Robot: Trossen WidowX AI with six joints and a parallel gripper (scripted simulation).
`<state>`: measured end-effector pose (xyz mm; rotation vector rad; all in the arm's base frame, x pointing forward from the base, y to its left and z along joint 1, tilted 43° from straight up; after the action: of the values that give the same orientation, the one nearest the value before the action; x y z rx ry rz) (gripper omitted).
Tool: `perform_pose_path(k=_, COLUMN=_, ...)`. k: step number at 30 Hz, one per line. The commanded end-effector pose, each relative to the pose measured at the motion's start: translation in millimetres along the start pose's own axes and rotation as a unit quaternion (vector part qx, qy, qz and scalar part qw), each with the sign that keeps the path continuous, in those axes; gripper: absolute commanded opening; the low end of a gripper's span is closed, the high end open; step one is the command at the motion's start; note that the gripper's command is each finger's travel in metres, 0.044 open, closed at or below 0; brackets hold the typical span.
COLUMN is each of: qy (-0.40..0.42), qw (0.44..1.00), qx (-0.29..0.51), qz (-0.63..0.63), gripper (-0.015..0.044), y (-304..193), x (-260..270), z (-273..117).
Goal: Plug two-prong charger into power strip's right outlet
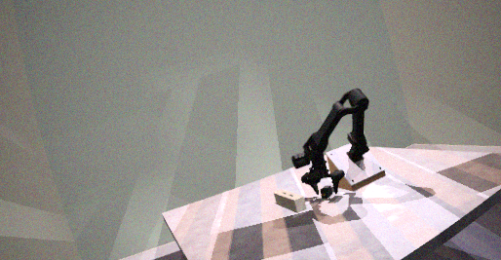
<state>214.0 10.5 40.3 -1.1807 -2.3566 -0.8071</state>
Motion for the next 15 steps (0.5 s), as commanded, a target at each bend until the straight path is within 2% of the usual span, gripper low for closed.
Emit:
perform_pose_path(k=1, qy=0.0, qw=1.0, qx=0.0, qz=0.0, gripper=0.0361, y=0.1, x=-0.1, z=-0.6)
perform_pose_path(k=9, qy=0.0, qw=1.0, qx=0.0, qz=0.0, gripper=0.0151, y=0.1, x=-0.1, z=-0.6)
perform_pose_path(k=15, qy=0.0, qw=1.0, qx=0.0, qz=0.0, gripper=0.0111, y=0.1, x=-0.1, z=-0.6)
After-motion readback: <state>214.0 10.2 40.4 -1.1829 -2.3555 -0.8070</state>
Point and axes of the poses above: the point midway between the two fingers, 35 mm back from their tips, its own z axis out along the fingers, its own x axis across the jaws, y = z × x, the point moved 10 cm from there along -z, back along the fingers, and after that the axes turned 3 degrees about -z, right-handed, at the moved point
